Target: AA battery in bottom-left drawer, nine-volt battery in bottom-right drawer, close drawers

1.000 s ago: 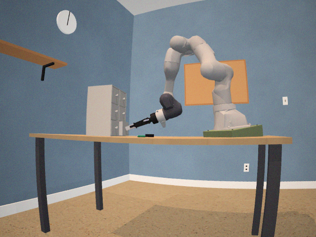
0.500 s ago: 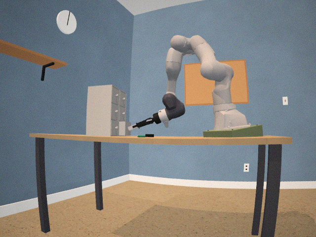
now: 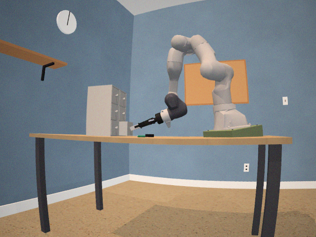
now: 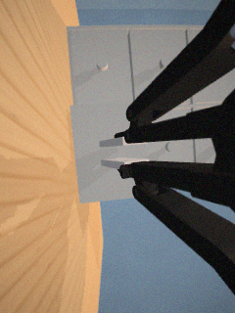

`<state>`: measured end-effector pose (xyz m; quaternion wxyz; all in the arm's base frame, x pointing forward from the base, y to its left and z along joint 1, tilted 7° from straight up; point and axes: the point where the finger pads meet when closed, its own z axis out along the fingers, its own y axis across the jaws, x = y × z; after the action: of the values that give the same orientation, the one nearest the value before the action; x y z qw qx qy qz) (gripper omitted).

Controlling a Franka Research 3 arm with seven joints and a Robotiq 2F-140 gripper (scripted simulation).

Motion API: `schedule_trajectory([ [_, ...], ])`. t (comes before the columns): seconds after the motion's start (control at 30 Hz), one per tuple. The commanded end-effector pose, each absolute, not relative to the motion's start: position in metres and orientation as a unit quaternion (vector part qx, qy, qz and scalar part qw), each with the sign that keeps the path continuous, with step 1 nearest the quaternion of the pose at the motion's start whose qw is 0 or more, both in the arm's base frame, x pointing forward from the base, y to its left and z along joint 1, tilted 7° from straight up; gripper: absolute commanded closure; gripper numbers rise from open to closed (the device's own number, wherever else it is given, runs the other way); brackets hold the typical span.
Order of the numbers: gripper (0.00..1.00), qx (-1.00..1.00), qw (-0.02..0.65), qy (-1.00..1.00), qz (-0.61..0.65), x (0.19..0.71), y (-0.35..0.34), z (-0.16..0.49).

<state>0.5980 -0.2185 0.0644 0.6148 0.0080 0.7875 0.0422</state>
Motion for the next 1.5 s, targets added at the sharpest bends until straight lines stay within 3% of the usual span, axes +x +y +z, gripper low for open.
schedule_trajectory([
  [0.0,0.92,0.006,0.616,0.787,0.041,0.594,-0.2196,0.0643],
  [1.03,0.92,0.006,0.616,0.787,0.041,0.5894,-0.2197,0.0638],
  [1.47,0.8,0.006,0.616,0.787,0.041,0.5894,-0.2197,0.0638],
])
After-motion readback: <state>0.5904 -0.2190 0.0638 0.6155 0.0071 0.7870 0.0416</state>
